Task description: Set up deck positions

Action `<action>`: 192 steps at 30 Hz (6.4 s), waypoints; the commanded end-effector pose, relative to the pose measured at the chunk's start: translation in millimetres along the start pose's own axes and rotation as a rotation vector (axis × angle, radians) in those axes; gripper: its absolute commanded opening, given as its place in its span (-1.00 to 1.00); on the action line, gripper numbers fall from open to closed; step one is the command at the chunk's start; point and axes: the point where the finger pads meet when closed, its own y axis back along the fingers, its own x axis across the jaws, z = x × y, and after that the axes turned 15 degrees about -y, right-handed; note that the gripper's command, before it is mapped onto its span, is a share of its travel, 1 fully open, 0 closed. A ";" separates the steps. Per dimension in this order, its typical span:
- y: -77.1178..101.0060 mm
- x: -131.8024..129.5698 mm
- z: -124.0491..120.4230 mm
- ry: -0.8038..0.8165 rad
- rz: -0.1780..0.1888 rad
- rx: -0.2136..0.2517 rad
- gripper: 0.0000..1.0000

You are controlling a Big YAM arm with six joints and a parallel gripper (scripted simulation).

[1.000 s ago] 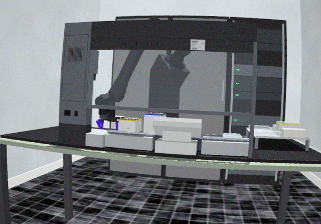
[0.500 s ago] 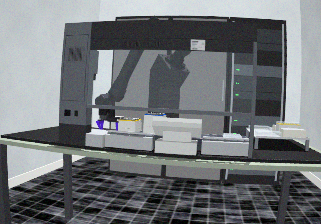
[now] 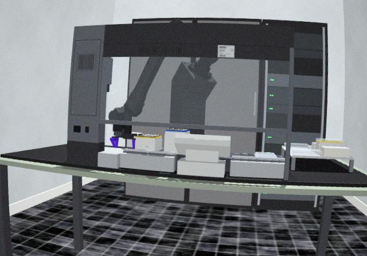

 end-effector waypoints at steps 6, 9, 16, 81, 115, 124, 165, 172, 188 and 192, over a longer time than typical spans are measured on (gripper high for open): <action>3.3 -0.8 3.2 -0.003 -0.004 -0.010 1.00; 3.3 -0.8 3.2 -0.003 -0.004 -0.010 1.00; 3.3 -0.8 3.2 -0.003 -0.004 -0.010 1.00; 83.6 5.7 3.0 0.013 0.002 -0.001 1.00; 133.0 4.8 3.5 0.013 0.001 -0.003 1.00; 158.3 -3.8 7.8 -0.001 -0.010 -0.027 1.00; 213.6 -0.3 6.7 0.007 -0.009 -0.022 1.00; 225.7 -4.2 4.5 -0.062 -0.012 -0.028 -1.00; 216.4 -4.6 1.4 -0.330 -0.005 -0.018 -1.00; 216.5 -4.7 1.4 -0.410 -0.005 -0.018 -1.00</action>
